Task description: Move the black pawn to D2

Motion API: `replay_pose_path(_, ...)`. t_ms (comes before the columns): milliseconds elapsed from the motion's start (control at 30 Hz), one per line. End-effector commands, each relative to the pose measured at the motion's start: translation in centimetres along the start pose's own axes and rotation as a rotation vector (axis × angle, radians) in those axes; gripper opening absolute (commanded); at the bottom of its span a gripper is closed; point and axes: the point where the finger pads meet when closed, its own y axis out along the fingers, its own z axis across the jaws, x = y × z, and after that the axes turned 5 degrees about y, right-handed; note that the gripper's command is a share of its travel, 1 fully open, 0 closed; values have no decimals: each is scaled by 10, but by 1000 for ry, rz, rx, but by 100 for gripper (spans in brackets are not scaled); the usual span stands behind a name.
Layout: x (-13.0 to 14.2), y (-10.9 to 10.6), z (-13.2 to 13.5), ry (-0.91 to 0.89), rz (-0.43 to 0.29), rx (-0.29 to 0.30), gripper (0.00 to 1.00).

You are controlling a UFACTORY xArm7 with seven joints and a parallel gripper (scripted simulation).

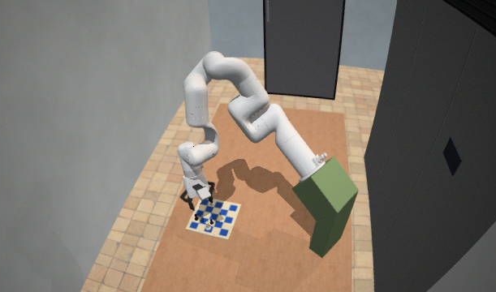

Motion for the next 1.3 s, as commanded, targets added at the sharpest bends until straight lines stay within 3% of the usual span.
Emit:
replay_pose_path(0,0,0,1,-3,-30,-4,100)
replay_pose_path(267,0,0,1,-3,-30,-4,100)
replay_pose_path(333,-5,4,-9,-78,-167,-44,100)
replay_pose_path(833,-5,4,-9,-78,-167,-44,100)
replay_pose_path(900,-6,5,-17,-134,-268,-69,100)
replay_pose_path(1267,-6,5,-17,-134,-268,-69,100)
